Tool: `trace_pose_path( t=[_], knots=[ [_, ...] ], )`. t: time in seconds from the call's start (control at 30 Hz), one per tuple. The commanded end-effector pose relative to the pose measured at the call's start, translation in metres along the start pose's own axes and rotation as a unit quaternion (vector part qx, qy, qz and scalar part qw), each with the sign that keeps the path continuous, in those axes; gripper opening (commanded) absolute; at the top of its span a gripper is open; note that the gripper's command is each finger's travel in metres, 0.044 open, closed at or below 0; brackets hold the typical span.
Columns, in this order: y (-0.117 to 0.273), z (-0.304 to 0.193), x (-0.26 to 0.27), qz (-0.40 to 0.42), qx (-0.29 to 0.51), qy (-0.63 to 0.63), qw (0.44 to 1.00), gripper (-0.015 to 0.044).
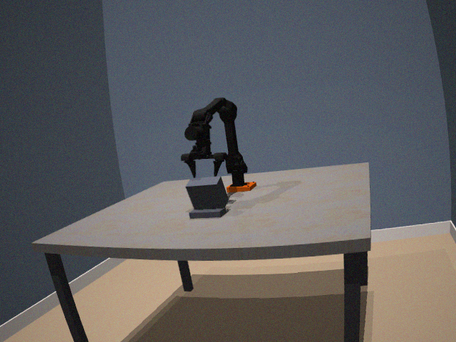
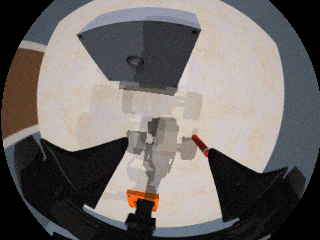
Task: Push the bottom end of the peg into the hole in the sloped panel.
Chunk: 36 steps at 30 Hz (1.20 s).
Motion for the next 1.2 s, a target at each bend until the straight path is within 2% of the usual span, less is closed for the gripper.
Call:
trace_pose_path(
  t=[0.0,0.7,1.17],
  knots=[
    [-0.006,-0.003,-0.013,0.005,0.012,-0.01,1.0,0.044],
    [-0.027,-0.02,-0.084,0.028,0.05,-0.065,0.996,0.044],
    [-0.043,-0.021,-0.086,0.029,0.051,-0.067,0.996,0.044]
  ],
)
Point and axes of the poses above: the point midway between the two fingers, 35 mm back from their tips, its own y axis back along the fingers, its own x axis across the jaws, z = x × y, the point moved 5 cm from there along y, back along the fingers, and after that the axes turned 5 degrees about -y, right-handed, at the moved point
